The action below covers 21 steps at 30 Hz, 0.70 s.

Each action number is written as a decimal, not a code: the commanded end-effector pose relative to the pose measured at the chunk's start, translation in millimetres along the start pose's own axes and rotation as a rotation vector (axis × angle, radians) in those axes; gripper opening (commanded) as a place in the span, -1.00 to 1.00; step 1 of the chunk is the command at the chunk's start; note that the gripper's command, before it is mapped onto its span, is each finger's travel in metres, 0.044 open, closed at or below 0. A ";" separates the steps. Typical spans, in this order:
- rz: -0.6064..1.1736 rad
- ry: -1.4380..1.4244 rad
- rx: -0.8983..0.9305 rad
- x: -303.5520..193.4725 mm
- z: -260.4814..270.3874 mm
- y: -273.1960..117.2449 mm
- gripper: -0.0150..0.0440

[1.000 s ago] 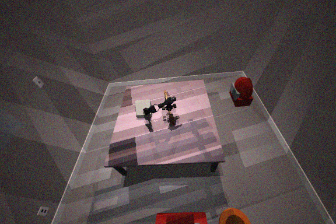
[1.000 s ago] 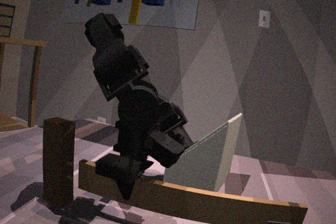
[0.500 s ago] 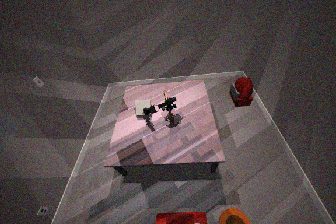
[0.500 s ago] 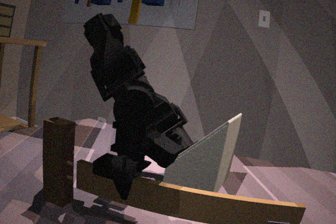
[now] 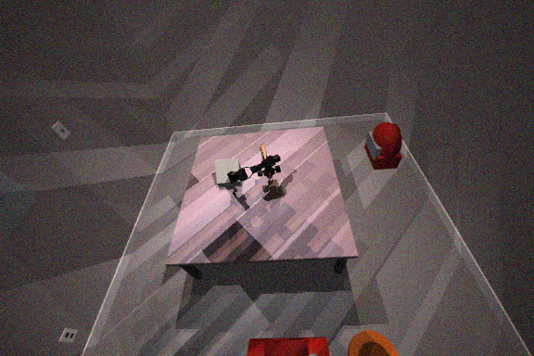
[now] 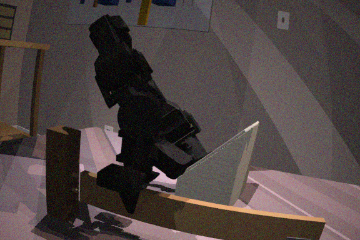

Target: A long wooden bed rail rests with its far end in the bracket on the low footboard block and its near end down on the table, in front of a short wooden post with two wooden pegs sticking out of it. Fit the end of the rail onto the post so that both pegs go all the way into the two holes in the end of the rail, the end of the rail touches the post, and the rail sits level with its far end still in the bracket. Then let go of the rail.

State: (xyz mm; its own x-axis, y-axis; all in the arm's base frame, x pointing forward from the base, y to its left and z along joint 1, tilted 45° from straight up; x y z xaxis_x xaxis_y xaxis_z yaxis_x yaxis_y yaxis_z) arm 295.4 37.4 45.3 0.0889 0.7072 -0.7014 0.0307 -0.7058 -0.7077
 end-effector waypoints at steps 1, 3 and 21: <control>-0.002 0.000 -0.008 -3.6 -1.2 -3.3 -0.49; -0.002 0.000 -0.008 -4.2 -1.3 -3.5 -0.49; -0.002 0.000 -0.008 -9.4 -2.7 -3.9 -0.49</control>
State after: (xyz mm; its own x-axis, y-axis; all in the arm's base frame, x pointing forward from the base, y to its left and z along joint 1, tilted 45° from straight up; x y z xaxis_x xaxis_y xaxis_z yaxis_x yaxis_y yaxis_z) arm 296.1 33.9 50.6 0.0892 0.7068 -0.7018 0.0304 -0.7062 -0.7073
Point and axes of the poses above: the point midway between the two fingers, 35 mm back from their tips, its own y axis out along the fingers, its own z axis across the jaws, x = y × z, the point moved 5 cm from there along -y, back along the fingers, and after that the axes turned 15 degrees about y, right-handed, at the moved point
